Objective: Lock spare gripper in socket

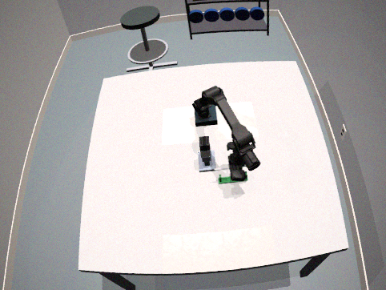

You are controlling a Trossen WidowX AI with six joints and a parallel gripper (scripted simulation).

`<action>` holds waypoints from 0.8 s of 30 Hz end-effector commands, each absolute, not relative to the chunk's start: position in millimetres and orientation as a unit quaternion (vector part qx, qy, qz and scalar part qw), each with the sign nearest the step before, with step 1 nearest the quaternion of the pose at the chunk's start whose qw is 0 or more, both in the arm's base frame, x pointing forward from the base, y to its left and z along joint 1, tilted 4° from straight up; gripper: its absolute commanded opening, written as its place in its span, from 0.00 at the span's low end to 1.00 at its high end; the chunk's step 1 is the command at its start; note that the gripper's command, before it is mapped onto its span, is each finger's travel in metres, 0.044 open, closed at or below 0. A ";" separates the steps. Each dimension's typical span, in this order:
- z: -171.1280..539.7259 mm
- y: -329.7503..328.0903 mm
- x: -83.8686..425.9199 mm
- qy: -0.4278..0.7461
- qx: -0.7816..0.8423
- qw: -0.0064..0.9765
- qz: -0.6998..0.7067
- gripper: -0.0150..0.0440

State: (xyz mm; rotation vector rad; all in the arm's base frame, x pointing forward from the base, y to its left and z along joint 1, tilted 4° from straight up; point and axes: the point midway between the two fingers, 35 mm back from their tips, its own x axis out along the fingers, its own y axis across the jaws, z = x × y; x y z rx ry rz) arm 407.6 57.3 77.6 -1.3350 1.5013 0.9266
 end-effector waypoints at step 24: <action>91.5 74.9 338.2 0.608 -0.536 0.447 0.377 0.25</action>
